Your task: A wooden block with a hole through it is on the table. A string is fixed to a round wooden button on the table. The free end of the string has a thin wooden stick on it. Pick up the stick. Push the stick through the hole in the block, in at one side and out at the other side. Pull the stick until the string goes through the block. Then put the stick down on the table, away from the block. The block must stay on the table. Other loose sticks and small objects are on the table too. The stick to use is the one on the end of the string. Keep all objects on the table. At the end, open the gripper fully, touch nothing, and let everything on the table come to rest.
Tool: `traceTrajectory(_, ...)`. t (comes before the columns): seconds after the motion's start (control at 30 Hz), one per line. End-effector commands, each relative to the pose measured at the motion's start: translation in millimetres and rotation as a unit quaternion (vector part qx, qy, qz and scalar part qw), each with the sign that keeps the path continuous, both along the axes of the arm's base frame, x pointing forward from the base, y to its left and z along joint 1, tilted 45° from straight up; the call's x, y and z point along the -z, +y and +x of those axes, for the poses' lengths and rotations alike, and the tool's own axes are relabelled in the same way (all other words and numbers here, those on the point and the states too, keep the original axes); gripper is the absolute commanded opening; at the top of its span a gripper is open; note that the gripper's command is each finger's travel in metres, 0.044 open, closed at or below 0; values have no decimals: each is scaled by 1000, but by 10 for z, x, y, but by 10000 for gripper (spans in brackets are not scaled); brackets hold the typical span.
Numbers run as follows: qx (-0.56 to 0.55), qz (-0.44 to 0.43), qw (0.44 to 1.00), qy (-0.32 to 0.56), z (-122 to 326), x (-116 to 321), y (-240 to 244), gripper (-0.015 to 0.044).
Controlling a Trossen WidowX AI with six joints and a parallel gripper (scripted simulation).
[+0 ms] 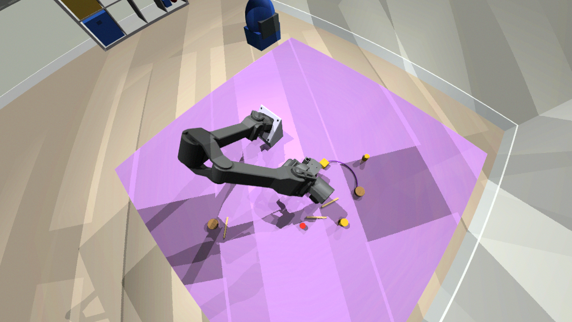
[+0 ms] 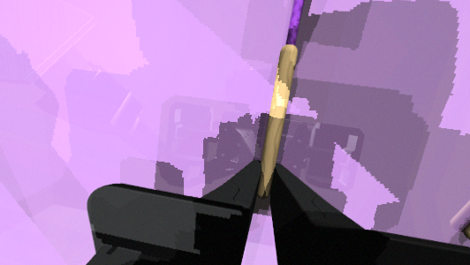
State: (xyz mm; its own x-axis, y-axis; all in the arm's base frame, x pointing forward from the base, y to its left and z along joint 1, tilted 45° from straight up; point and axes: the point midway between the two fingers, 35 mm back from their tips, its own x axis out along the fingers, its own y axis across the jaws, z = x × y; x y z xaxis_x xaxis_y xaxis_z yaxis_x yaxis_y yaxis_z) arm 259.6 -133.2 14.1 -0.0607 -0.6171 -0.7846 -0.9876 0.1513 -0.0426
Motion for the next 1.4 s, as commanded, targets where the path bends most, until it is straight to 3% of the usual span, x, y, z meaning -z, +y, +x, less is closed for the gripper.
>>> traceTrajectory(0.0,6,-4,1000,-3,4,-13,-54,0)
traceTrajectory(0.57,6,-4,1000,-3,4,-13,-54,0)
traceTrajectory(0.83,0,1,1000,0,24,-66,72,210)
traceTrajectory(1.0,0,2,1000,-2,78,-547,547,210)
traceTrajectory(1.17,0,1,1000,-2,77,-566,564,210)
traceTrajectory(1.37,-6,0,1000,-6,100,-541,536,368)
